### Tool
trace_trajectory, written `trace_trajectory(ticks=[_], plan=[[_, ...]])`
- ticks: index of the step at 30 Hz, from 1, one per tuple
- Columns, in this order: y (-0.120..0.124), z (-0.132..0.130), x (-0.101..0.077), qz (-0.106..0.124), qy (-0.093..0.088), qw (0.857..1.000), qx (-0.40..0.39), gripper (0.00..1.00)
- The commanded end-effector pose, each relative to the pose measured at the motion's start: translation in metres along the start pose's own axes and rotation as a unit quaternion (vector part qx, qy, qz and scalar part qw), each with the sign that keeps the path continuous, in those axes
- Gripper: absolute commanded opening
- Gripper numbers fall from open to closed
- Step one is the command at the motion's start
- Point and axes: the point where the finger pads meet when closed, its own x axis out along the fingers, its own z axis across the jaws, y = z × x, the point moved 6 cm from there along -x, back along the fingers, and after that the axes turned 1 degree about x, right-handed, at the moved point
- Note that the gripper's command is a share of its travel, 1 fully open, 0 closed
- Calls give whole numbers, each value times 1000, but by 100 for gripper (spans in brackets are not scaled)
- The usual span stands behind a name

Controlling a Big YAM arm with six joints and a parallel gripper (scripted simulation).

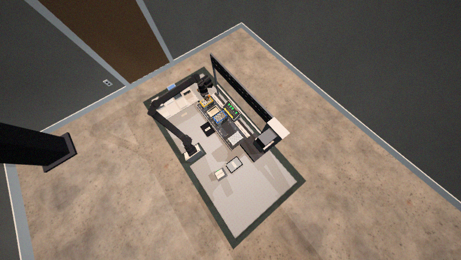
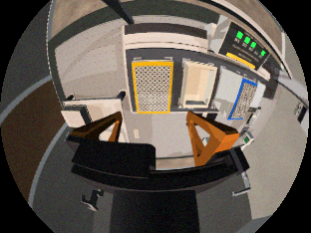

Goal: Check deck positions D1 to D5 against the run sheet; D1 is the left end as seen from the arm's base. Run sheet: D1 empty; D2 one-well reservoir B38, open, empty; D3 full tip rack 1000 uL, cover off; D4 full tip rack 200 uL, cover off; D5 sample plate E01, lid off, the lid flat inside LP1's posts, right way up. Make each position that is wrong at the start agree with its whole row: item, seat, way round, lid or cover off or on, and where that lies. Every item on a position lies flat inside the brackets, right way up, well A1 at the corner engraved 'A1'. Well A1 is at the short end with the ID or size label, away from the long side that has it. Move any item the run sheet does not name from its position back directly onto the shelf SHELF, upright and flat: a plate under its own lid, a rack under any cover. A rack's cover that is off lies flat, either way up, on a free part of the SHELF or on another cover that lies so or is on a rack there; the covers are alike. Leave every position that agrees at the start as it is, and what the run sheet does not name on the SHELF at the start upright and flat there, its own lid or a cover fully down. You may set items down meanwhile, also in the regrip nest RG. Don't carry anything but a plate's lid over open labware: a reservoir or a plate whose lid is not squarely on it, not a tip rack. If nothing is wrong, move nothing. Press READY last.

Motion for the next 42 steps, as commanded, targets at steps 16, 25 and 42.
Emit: trace_trajectory(ticks=[16,25,42], plan=[[4,12,16,-20,-3,1000,-14,100],[4,13,29,-20,-3,1000,-14,100],[3,13,54,-20,-4,1000,-14,100]])
